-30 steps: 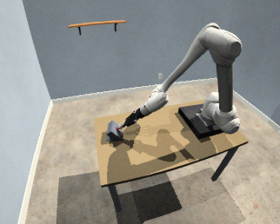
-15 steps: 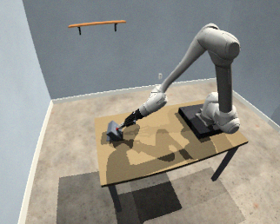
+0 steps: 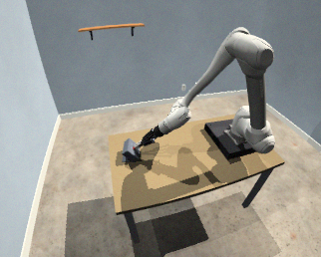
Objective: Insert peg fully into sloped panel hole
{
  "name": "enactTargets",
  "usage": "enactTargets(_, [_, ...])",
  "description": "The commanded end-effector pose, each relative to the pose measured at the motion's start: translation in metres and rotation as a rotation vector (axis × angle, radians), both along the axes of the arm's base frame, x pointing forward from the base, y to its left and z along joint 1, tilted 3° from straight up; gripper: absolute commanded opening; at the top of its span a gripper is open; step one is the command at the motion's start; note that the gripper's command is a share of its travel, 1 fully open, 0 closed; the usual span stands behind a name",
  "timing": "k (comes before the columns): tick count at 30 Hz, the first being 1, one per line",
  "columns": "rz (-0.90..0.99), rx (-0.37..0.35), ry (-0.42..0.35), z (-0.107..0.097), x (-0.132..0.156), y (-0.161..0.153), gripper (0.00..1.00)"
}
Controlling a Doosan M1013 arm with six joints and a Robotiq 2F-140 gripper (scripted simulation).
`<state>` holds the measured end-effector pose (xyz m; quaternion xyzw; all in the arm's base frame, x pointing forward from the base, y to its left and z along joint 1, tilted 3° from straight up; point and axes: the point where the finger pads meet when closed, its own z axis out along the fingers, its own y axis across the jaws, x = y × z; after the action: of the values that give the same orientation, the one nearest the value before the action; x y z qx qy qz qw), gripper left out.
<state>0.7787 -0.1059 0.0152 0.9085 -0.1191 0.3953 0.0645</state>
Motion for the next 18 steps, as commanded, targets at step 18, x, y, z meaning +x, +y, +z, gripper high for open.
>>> enactTargets(18, [0.0,0.0,0.0,0.0,0.0,0.0,0.18])
